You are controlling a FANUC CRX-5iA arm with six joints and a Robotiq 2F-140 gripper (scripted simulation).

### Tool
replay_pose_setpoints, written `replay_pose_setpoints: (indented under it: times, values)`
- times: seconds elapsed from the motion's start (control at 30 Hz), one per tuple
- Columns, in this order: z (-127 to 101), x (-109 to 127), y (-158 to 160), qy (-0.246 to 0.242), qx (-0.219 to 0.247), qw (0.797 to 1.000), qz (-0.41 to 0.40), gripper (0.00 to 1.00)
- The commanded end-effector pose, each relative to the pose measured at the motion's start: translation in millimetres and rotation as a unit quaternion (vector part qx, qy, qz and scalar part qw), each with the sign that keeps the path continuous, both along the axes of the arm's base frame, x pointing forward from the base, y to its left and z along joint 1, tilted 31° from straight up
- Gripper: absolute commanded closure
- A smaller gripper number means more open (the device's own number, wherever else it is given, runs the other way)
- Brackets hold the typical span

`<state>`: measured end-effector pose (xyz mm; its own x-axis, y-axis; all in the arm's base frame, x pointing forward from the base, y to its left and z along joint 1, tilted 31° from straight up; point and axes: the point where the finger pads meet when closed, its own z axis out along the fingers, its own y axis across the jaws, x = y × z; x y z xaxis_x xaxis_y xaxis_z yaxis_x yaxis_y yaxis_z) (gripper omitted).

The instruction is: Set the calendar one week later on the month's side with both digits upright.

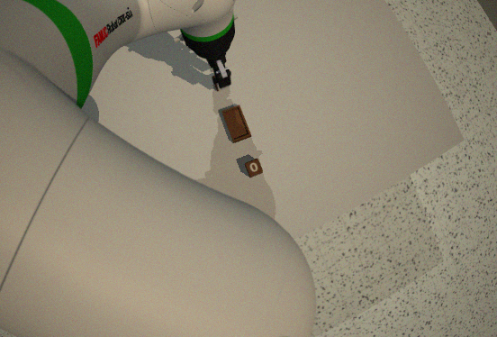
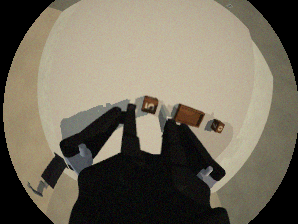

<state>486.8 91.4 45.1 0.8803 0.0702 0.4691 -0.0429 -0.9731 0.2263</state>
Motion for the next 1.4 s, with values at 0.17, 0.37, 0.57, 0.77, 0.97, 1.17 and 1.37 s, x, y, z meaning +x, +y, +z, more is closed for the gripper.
replay_pose_setpoints:
  times: [0.17, 0.37, 0.57, 0.77, 0.97, 1.17, 1.37]
  values:
    - [-5.4, 3.1, -1.2, 0.000, 0.000, 1.000, 0.000, 0.71]
    - [-14.9, 8.4, -3.7, 0.000, 0.000, 1.000, 0.000, 0.71]
    - [-20.5, 11.5, -5.1, 0.000, 0.000, 1.000, 0.000, 0.71]
    - [-24.9, 13.9, -6.2, 0.000, 0.000, 1.000, 0.000, 0.71]
    - [-25.4, 14.2, -6.4, 0.000, 0.000, 1.000, 0.000, 0.71]
    - [-25.4, 14.2, -6.4, 0.000, 0.000, 1.000, 0.000, 0.71]
    - [-25.4, 14.2, -6.4, 0.000, 0.000, 1.000, 0.000, 0.71]
